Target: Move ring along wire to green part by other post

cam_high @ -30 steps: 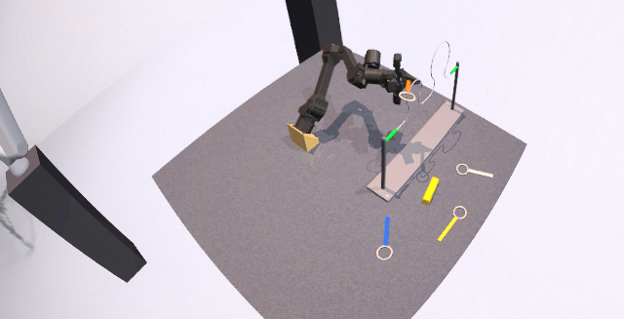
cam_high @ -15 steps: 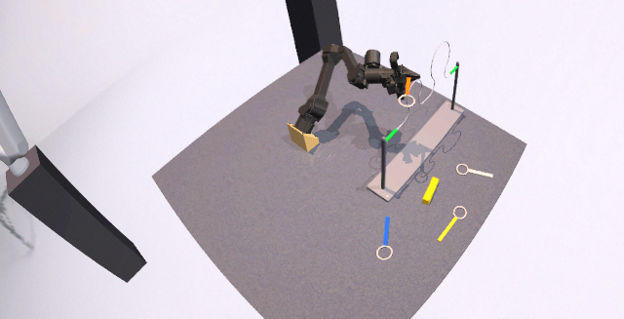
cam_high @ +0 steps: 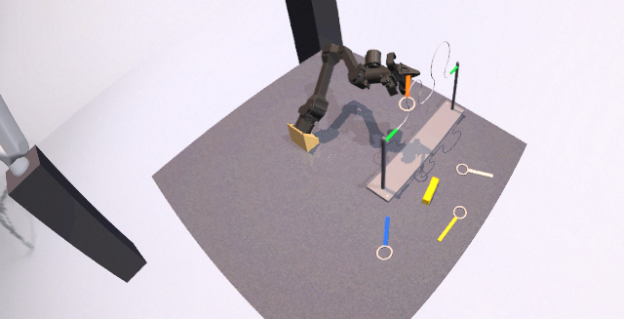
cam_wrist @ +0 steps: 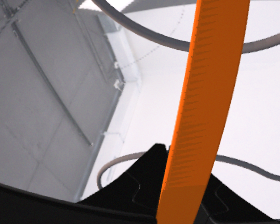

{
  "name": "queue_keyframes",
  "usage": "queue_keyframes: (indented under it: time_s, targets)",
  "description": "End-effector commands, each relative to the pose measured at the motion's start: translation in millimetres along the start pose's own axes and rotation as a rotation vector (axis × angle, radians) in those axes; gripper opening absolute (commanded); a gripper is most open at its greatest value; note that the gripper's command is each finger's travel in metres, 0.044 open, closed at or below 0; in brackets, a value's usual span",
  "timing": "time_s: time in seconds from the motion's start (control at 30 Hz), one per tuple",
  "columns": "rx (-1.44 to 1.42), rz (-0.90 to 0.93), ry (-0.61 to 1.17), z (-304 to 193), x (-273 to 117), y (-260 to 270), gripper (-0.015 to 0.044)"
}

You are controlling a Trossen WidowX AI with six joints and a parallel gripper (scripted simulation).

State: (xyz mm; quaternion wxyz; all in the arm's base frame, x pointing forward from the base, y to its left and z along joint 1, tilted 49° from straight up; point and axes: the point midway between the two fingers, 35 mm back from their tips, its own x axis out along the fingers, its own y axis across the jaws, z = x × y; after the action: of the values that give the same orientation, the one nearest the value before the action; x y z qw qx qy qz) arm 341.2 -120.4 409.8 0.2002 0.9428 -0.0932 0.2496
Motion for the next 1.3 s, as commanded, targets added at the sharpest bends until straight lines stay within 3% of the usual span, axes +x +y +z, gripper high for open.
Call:
queue_keyframes:
  time_s: [0.0,0.5,1.27]
  targets:
    - [0.037,0.025,-0.001,-1.9,0.5,2.4,-0.0150]
    - [0.030,0.022,0.003,-5.3,0.1,-13.6,-0.0150]
    - [-0.364,-0.197,0.057,5.4,-15.3,-86.3,-0.0150]
